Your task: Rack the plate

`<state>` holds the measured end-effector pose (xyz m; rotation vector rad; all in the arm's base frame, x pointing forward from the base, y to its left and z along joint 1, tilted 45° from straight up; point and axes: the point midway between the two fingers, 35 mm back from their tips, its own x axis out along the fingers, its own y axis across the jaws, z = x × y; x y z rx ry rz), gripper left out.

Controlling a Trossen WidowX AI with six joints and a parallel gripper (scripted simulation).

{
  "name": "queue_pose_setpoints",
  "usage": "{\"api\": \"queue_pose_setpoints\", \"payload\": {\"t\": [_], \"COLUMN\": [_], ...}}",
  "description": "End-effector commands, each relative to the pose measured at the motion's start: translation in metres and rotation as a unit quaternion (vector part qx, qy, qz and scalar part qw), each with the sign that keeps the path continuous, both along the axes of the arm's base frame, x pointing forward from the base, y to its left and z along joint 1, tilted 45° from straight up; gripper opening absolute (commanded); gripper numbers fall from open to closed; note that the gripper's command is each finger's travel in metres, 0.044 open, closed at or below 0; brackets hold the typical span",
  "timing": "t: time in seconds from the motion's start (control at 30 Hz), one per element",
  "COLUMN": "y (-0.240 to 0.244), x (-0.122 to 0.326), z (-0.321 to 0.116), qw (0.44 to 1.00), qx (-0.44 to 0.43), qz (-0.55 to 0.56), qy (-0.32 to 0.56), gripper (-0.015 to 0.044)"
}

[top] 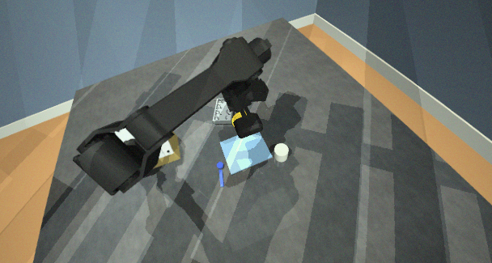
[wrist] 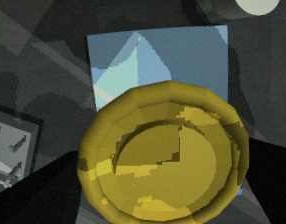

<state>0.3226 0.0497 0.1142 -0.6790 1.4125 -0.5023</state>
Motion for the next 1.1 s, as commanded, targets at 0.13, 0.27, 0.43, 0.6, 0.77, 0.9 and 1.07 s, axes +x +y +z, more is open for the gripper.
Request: {"api": "queue_pose_setpoints", "payload": {"t": [0.13,0.27,0.43,0.6,0.77,0.9,1.07], "y": [0.02,0.027,0.039,0.068,0.085,0.087,0.086], "x": [-0.002,-0.003,-0.014,-0.052,-0.094,-0.1,-0.1], "z": [0.019,0.028,0.019,-0.011,-0.038,-0.041,-0.043], "qw": [1.0,1.0,1.0,0.994,0.982,0.98,0.981], "qx": [-0.003,-0.004,0.001,0.013,0.017,0.017,0.019], "qz": [-0.004,-0.004,-0.021,-0.08,-0.139,-0.147,-0.147], "qy": [0.003,0.002,-0.014,-0.068,-0.123,-0.13,-0.122], "gripper": [0.0,0.0,0.0,0.0,0.0,0.0,0.0]}}
